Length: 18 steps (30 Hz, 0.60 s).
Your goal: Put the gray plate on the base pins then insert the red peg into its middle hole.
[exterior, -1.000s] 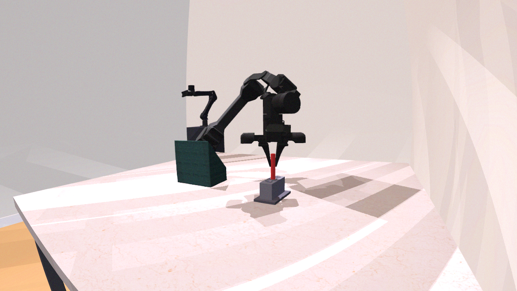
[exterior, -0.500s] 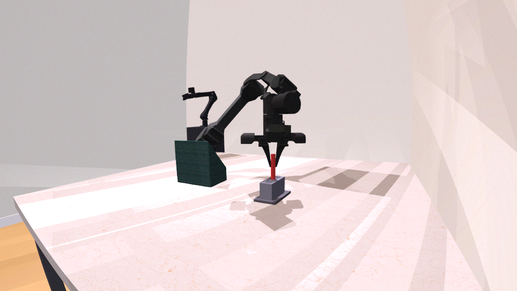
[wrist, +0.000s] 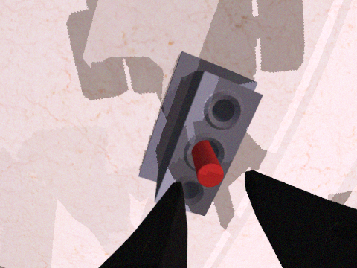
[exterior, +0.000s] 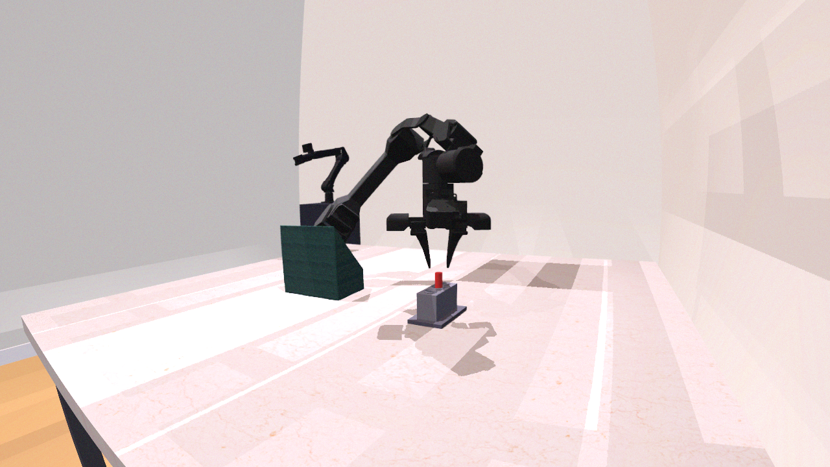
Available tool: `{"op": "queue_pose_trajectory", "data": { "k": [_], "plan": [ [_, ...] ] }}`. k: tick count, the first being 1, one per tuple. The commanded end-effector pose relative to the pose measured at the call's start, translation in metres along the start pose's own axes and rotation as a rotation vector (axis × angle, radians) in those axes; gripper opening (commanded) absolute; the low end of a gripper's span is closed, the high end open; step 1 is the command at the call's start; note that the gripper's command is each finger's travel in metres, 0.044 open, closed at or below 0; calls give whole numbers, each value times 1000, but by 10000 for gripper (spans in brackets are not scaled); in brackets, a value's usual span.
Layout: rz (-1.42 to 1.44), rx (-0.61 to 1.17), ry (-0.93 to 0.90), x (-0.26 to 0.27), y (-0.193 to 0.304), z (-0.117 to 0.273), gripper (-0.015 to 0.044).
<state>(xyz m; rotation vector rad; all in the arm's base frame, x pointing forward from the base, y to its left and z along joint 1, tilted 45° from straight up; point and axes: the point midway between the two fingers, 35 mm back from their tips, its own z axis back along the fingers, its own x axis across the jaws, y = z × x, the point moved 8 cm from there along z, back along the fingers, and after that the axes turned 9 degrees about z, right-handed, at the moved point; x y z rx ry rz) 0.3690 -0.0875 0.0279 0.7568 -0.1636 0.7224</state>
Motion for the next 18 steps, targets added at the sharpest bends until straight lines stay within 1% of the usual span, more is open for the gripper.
{"op": "queue_pose_trajectory", "data": {
  "k": [1,18],
  "plan": [
    [-1,0,0,0,0,0,150],
    [-7,2,-6,-3,1,9,150]
  ]
}}
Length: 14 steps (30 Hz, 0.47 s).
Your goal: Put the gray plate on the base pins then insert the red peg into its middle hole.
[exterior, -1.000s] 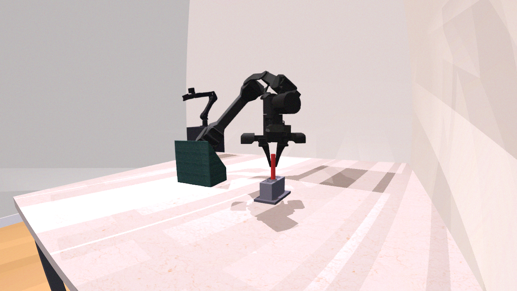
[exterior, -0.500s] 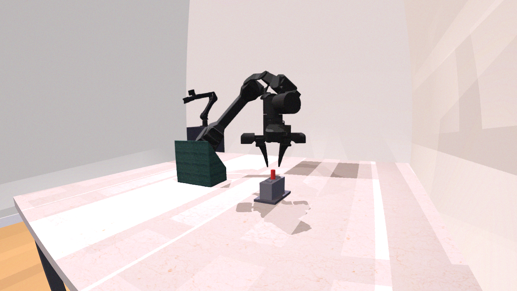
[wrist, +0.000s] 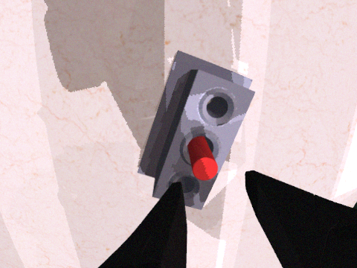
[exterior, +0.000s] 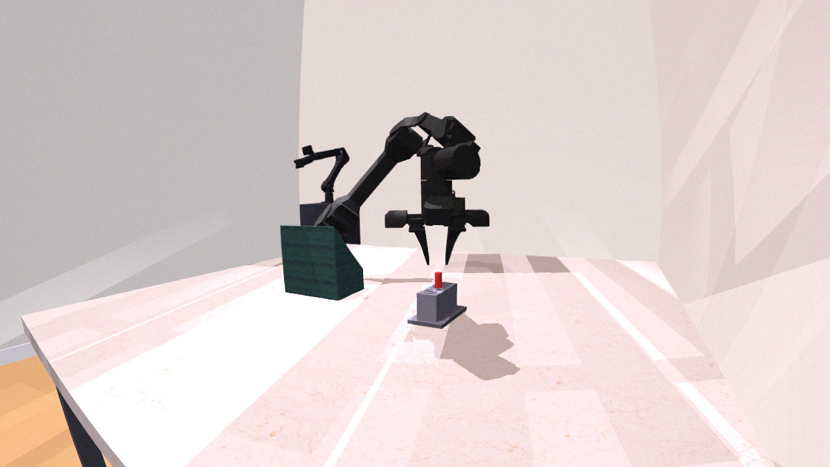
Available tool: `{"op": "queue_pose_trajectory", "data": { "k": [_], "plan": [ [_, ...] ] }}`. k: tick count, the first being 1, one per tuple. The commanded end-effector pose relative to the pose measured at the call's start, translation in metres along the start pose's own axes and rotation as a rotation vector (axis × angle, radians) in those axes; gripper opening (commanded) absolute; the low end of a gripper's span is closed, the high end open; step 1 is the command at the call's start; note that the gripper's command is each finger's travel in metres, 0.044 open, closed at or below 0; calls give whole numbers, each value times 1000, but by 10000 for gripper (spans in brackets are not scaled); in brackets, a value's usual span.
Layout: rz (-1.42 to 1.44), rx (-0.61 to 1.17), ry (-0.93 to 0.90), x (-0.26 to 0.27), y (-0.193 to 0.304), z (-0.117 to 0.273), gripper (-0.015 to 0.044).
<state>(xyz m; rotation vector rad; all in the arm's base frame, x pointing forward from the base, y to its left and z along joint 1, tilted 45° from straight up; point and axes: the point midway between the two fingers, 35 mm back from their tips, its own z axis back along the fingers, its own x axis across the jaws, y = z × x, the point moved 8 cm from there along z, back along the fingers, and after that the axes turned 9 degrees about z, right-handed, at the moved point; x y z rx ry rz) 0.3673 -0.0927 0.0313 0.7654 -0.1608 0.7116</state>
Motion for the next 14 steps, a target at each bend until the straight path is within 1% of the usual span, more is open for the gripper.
{"op": "queue_pose_trajectory", "data": {
  "k": [1,14],
  "plan": [
    [4,-5,-2,0,1,4,150],
    [4,-5,-2,-1,1,8,150]
  ]
}}
